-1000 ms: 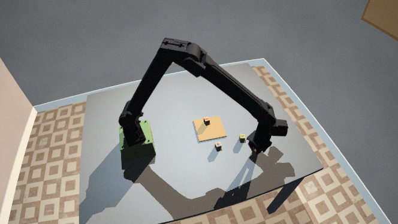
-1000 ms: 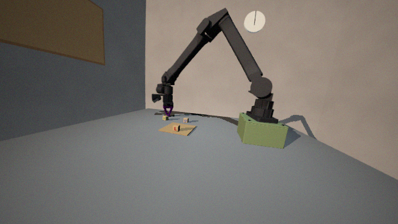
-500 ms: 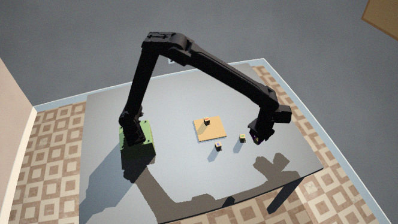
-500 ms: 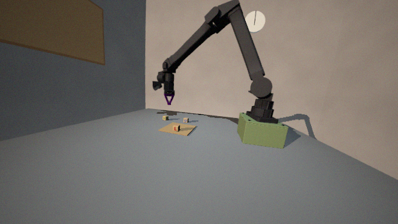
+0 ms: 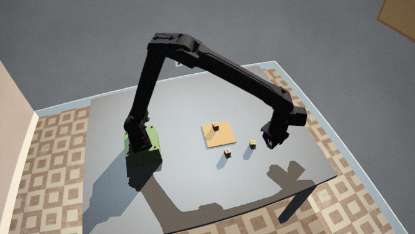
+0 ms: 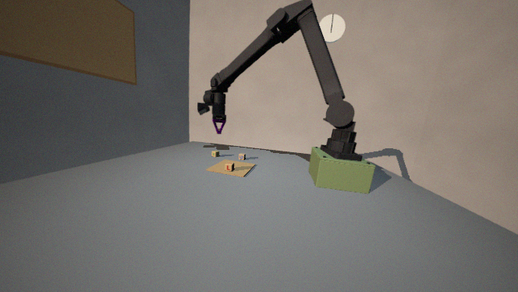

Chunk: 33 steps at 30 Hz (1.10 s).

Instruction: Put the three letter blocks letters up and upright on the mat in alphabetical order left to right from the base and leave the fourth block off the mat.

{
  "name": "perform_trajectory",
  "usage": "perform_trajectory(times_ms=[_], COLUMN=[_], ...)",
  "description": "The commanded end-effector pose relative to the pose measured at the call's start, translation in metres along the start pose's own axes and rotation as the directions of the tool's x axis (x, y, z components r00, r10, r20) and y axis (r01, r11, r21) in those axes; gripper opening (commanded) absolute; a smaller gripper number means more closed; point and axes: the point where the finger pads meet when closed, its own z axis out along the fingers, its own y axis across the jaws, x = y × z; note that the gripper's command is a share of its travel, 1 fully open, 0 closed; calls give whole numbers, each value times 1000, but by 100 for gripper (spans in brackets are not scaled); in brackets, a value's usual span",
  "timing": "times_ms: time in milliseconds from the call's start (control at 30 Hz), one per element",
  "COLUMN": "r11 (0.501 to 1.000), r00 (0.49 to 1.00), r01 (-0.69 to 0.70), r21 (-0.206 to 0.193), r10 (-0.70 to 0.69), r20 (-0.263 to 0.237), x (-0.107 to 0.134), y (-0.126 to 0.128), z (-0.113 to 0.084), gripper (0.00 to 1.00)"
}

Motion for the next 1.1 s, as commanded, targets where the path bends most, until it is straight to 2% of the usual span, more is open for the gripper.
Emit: perform_trajectory(times_ms=[0, 67, 133, 233, 267, 300, 333, 367, 400, 500, 600, 700, 767, 800, 867, 933, 1067], r11=[992, 966, 966, 883, 859, 829, 796, 762, 720, 580, 425, 413, 414, 414, 413, 390, 403], r00=[992, 967, 967, 883, 859, 829, 796, 762, 720, 580, 425, 413, 414, 414, 413, 391, 403], r01=[118, 253, 253, 468, 510, 558, 605, 647, 693, 814, 905, 910, 910, 910, 911, 920, 914], r21=[44, 45, 45, 38, 46, 37, 29, 37, 30, 22, 35, 44, 9, 9, 23, 38, 38], r10=[-120, -254, -254, -469, -512, -559, -605, -648, -693, -815, -905, -911, -910, -910, -911, -921, -915], r20=[37, 34, 34, 19, 23, 15, 9, 12, 7, 0, 2, 4, 5, 5, 4, 2, 1], x=[-14, -15, -15, -7, -7, -2, 5, 5, 13, 35, 47, 51, 55, 55, 54, 48, 51], y=[22, 56, 56, 123, 125, 149, 172, 172, 193, 240, 259, 253, 254, 254, 254, 261, 256], z=[-28, -30, -30, -29, -30, -29, -28, -28, -26, -20, -17, -17, -5, -5, -10, -15, -15], gripper=[20, 20, 20, 20, 20, 20, 20, 20, 20, 20, 20, 20, 20, 20, 20, 20, 20])
